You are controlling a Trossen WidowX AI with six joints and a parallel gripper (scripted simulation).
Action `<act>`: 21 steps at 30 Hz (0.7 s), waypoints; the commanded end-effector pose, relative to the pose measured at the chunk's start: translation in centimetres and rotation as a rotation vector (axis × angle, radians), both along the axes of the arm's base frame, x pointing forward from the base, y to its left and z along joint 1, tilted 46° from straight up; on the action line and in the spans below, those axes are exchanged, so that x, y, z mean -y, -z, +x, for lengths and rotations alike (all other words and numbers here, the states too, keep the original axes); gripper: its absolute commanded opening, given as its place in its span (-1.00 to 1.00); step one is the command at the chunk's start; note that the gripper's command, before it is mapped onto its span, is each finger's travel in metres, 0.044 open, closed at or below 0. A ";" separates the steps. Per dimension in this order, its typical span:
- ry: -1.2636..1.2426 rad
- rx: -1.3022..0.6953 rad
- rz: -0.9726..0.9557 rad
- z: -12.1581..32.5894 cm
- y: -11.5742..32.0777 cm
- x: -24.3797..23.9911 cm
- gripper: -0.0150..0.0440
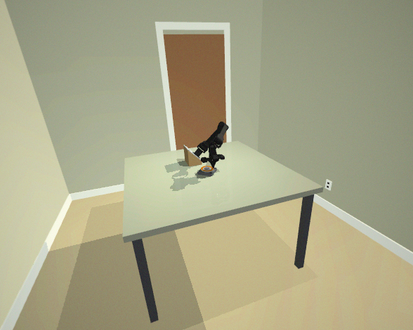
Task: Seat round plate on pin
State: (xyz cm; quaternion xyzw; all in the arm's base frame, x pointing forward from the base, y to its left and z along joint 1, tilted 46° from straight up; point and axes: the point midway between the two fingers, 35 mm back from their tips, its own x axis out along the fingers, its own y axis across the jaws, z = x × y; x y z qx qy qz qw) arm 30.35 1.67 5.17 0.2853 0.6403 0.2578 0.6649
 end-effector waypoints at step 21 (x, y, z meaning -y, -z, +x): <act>0.003 0.014 0.000 1.6 1.1 1.2 -0.49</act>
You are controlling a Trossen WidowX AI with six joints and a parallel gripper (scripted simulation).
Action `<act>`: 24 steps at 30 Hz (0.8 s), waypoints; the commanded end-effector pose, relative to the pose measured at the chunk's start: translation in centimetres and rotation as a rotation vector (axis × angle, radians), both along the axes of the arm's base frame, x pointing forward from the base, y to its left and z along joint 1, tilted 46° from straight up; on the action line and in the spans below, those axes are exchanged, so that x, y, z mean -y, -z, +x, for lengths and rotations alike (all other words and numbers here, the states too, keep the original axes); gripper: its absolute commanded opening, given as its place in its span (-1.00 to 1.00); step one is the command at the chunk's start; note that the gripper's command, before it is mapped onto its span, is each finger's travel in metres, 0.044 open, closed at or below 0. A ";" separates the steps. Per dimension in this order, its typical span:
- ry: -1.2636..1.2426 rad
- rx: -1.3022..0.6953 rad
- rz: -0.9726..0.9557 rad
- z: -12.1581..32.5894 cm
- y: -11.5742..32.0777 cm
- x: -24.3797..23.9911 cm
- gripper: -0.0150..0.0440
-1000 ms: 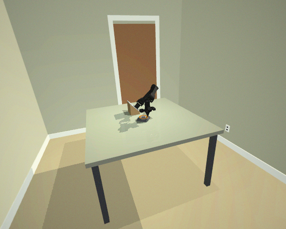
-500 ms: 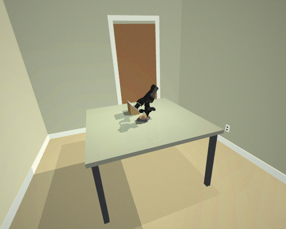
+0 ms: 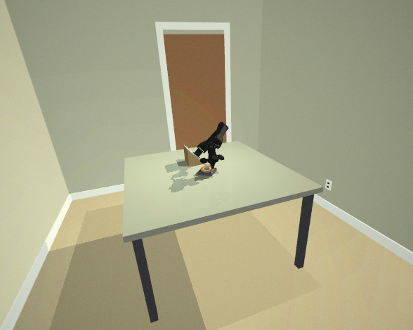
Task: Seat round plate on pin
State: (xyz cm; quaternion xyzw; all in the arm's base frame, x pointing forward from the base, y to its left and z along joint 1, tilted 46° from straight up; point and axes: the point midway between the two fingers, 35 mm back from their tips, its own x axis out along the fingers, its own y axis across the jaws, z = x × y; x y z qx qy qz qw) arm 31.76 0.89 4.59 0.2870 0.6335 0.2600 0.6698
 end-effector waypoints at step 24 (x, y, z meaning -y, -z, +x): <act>-0.002 -0.001 -0.006 0.9 1.5 1.4 -0.49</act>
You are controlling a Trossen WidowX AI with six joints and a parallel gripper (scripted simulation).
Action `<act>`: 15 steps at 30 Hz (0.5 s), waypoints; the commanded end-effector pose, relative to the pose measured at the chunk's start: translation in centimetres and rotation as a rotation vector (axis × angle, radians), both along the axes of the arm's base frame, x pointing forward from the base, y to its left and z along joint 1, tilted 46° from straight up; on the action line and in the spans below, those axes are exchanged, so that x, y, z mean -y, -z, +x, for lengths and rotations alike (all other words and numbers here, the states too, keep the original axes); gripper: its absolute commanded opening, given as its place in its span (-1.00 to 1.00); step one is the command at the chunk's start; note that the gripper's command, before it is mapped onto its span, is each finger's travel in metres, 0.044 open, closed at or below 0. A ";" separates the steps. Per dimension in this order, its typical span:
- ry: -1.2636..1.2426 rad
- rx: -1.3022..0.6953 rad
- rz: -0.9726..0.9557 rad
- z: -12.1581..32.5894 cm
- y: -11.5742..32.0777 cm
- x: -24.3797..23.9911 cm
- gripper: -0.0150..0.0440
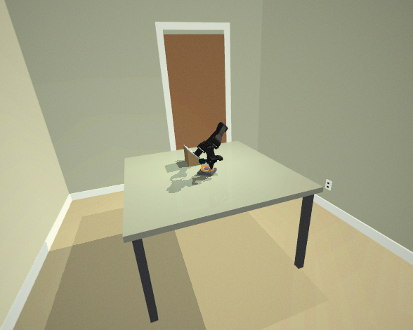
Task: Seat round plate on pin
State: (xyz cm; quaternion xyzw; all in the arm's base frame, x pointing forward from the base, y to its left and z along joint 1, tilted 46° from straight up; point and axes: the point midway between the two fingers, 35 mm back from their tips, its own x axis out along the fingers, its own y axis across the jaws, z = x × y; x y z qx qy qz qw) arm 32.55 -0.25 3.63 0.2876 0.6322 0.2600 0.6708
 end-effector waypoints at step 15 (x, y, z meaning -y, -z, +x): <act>-0.004 -0.004 -0.007 0.2 1.1 0.9 -0.49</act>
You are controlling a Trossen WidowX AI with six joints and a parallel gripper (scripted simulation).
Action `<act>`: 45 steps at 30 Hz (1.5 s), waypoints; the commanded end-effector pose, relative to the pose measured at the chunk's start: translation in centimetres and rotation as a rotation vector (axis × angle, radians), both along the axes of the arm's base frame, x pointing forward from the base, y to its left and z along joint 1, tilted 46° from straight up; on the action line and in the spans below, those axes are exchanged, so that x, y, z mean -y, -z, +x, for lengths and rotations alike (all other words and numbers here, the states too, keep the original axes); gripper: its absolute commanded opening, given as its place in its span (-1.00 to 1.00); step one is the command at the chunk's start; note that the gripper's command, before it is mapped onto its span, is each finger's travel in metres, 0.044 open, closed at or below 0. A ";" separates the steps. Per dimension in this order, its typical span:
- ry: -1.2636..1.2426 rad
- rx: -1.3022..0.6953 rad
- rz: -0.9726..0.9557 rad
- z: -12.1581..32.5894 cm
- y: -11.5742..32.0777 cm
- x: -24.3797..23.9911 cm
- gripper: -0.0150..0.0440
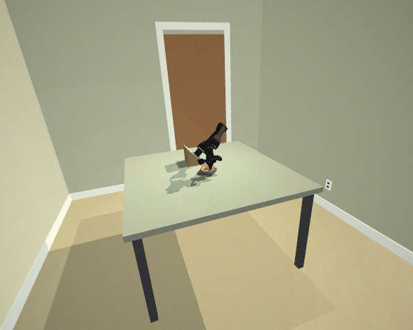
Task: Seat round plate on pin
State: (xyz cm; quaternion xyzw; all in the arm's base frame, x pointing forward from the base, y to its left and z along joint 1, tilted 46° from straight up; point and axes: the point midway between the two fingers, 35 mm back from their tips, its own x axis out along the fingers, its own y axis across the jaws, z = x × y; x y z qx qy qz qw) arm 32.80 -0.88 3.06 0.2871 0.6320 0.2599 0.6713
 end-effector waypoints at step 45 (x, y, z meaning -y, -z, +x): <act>-0.004 -0.005 -0.008 -0.3 2.2 1.9 -0.49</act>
